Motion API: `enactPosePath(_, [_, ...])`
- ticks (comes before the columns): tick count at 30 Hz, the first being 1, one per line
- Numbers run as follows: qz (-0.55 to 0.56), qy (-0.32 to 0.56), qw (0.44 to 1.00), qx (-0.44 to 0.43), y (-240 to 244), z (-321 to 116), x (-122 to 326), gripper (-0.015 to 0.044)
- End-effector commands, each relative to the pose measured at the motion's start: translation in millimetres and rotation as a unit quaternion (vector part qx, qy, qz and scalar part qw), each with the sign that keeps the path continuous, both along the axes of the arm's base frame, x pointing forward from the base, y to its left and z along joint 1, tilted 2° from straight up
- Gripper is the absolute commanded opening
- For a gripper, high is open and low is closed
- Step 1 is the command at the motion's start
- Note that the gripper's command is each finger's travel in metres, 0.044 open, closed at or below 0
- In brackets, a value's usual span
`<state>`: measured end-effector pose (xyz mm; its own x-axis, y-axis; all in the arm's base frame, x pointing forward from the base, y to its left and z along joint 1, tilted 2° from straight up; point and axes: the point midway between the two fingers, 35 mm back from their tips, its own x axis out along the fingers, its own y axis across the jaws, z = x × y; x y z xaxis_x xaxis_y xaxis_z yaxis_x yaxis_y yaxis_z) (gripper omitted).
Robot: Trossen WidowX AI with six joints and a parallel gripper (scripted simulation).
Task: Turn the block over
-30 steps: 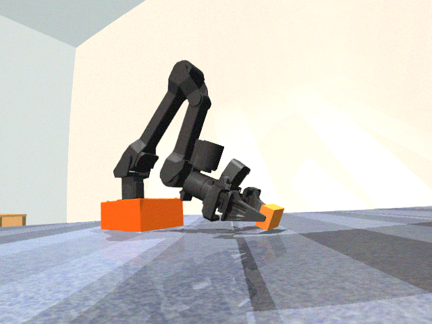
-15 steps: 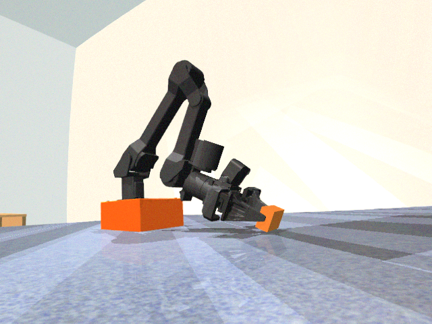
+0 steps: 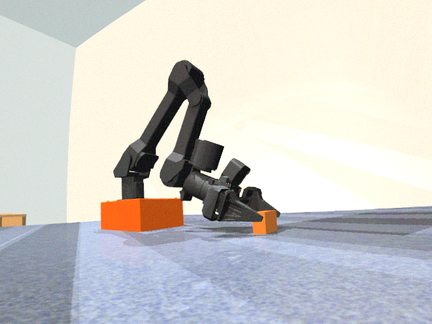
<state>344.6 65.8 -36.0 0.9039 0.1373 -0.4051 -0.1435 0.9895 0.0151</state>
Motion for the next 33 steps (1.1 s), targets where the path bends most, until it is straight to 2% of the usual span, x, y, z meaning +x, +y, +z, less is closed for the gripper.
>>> enactPosePath(1, [-0.001, -0.002, 1.0, -0.002, -0.5, 0.7, 0.2, 0.044])
enactPosePath(22, [0.0, 0.001, 1.0, -0.003, -0.3, 0.6, 0.8, 0.044])
enactPosePath(27, [0.001, 0.07, 0.997, -0.014, 2.6, 4.5, 14.0, 0.044])
enactPosePath(33, [0.002, 0.163, 0.986, -0.028, 2.4, 29.4, 12.1, 0.044])
